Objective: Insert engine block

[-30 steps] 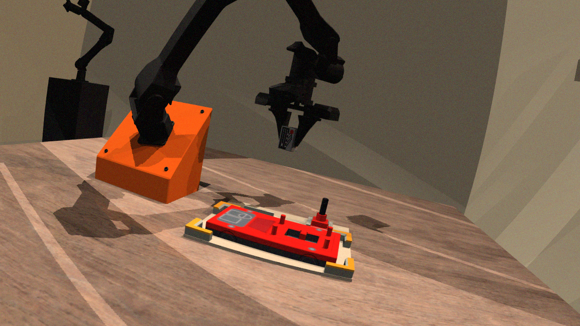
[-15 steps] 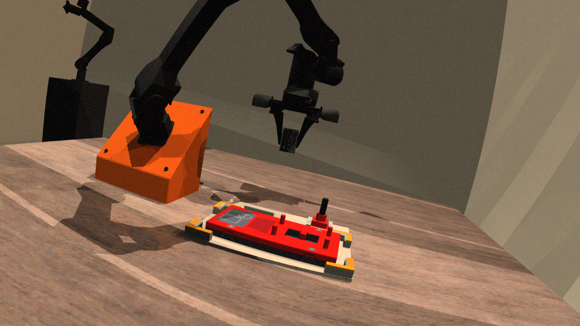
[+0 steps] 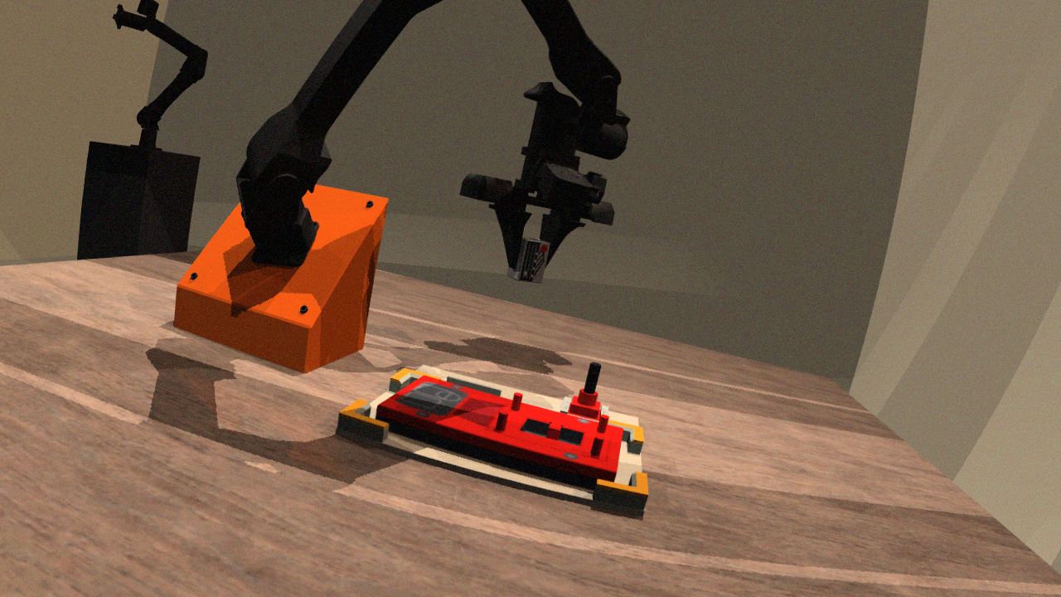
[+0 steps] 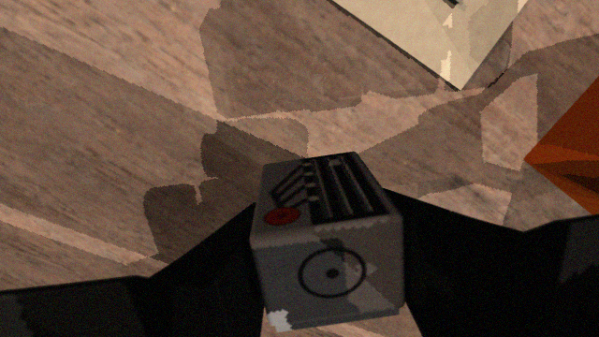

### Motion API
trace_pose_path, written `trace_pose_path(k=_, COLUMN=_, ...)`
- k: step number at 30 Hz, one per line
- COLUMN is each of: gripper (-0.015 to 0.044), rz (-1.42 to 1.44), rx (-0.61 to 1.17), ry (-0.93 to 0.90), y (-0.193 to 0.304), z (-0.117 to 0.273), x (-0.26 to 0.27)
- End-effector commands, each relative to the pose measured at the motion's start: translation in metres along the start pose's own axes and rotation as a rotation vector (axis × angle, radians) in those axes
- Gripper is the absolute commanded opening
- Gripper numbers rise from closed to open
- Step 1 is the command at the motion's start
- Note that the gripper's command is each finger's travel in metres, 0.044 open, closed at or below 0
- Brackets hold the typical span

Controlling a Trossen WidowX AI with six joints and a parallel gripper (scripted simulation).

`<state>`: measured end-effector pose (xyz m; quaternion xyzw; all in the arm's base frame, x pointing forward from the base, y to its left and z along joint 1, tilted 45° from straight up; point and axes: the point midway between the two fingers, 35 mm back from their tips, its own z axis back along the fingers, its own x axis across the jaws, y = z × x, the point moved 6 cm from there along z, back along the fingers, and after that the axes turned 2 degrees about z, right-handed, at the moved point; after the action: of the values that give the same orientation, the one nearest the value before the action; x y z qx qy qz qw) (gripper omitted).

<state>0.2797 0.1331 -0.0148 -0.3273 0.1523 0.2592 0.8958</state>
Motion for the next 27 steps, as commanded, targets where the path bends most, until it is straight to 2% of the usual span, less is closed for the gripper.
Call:
trace_pose_path(k=1, gripper=0.0000, rz=0.133, rx=-0.005, ry=0.001, y=0.0001, z=-0.0011, x=0.0003)
trace_pose_path(k=27, gripper=0.0000, rz=1.033, rx=-0.008, ry=0.015, y=0.0009, z=-0.0059, x=0.0007)
